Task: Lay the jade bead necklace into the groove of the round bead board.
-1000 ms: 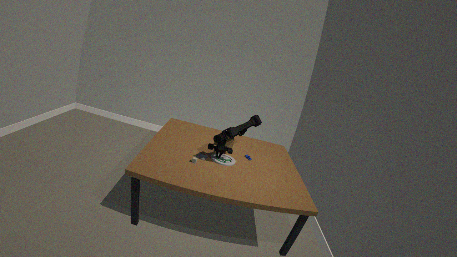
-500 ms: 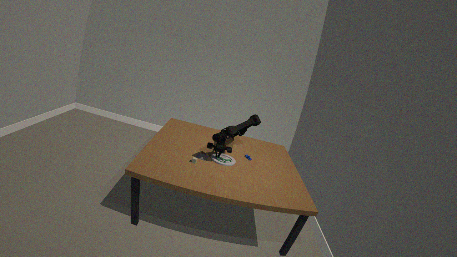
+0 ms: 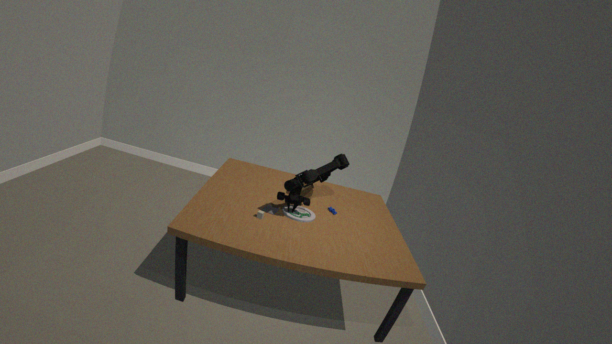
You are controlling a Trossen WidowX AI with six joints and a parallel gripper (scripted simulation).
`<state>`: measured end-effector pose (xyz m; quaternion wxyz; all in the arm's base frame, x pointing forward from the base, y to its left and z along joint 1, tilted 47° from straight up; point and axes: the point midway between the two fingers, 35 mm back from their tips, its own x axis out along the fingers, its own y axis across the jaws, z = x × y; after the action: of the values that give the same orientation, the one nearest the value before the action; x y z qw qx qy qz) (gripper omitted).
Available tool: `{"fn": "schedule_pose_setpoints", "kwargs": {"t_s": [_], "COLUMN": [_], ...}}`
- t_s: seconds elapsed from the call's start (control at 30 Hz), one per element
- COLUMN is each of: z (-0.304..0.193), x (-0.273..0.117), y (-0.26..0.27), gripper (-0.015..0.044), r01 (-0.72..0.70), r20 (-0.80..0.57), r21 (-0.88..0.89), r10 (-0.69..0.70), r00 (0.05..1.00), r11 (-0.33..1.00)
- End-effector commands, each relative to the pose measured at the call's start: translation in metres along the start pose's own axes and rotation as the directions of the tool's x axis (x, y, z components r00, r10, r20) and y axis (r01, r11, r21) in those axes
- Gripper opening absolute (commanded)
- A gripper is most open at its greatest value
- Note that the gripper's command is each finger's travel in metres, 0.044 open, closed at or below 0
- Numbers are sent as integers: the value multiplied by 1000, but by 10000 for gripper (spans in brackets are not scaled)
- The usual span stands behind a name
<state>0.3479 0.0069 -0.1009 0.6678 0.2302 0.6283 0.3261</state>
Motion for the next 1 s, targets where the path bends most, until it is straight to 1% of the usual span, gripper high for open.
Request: {"fn": "schedule_pose_setpoints", "kwargs": {"t_s": [0.0,0.3,0.33,0.97], "z": [0,-1,-1,-1], "x": [0,-5,-1,-1], "y": [0,-1,0,0], "gripper": [184,420,440,440], "r01": [0,-1,-2,-2], "r20": [0,-1,-2,-2], "r21": [-1,7,5,5], "r10": [0,1,2,2], "r00": [1000,1000,1000,1000], "r11": [1000,1000,1000,1000]}}
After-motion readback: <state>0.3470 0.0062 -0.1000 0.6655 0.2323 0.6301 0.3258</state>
